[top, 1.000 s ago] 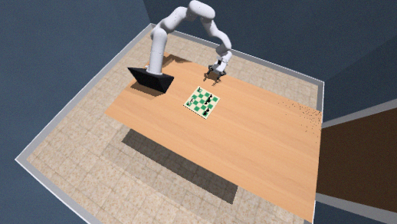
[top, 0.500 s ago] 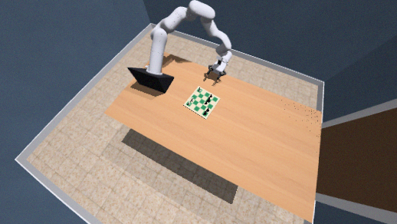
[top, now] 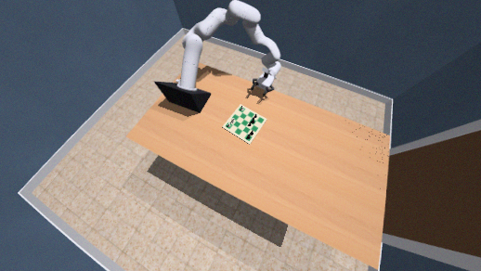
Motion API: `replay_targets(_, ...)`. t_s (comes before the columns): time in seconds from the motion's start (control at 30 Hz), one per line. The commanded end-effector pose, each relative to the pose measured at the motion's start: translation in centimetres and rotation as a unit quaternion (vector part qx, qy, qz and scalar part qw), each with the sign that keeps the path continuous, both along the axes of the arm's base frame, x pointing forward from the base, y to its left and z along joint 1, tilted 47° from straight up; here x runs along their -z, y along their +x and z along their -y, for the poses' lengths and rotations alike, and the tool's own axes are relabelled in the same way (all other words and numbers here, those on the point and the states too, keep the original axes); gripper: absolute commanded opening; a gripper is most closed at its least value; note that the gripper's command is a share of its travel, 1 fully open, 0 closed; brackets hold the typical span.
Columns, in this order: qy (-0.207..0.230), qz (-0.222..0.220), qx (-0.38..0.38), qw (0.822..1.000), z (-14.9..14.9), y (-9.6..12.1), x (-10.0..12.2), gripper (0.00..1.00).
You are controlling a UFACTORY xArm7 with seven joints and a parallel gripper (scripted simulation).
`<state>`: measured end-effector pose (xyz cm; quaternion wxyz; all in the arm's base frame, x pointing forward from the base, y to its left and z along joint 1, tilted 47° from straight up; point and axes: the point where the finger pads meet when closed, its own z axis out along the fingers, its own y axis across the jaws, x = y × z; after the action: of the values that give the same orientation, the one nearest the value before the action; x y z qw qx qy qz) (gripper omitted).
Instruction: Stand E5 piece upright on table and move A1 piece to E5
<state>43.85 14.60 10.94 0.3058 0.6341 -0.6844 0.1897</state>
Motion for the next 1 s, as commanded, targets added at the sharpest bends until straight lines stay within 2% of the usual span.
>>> replay_targets(0.0, 0.002, 0.0, 0.003, 1.0, 1.0, 0.2, -0.9, 1.0)
replay_targets(0.27, 0.002, 0.0, 0.003, 1.0, 4.6, 0.3, -4.3, 1.0)
replay_targets(0.57, 0.002, 0.0, 0.003, 1.0, 6.5, 0.3, -6.0, 1.0)
replay_targets(0.67, 0.002, 0.0, 0.003, 1.0, 6.5, 0.3, -6.0, 1.0)
replay_targets(0.9, 0.021, -0.017, 0.026, 0.999, 7.0, 0.3, -4.5, 1.0)
replay_targets(0.97, 0.05, -0.039, 0.057, 0.996, 8.0, 0.1, -2.8, 1.0)
